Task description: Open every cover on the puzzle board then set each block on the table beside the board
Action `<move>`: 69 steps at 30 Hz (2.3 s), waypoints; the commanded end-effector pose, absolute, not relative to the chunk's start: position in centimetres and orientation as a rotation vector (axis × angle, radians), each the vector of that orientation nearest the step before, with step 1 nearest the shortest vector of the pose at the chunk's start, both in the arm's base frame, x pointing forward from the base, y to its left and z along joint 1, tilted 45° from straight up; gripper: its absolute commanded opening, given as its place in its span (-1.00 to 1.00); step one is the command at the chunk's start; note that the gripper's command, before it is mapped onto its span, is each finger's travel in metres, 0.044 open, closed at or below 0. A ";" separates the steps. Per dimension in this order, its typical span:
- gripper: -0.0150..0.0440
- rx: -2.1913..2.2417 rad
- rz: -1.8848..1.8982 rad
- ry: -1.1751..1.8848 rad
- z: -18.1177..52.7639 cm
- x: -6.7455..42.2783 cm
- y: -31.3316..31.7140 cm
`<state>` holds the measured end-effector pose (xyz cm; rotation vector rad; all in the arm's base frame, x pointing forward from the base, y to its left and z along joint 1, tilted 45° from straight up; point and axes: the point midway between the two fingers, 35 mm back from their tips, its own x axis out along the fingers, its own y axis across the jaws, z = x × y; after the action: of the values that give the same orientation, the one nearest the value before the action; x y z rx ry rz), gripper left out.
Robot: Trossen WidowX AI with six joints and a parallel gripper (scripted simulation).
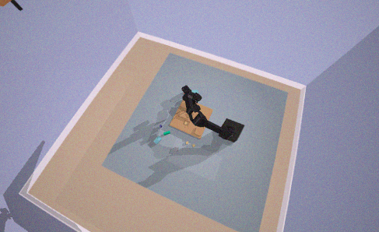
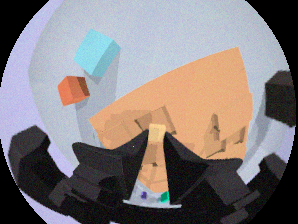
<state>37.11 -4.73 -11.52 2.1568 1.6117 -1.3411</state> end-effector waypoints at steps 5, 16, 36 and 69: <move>-0.22 2.152 -1.336 1.608 -10.7 37.2 -5.5; -0.22 2.153 -1.337 1.608 -9.6 37.1 -6.6; -0.22 2.151 -1.340 1.604 -6.9 36.7 -10.1; -0.22 2.144 -1.353 1.588 -14.1 29.1 -17.9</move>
<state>29.74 -17.43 -13.46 2.1507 1.5861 -1.3544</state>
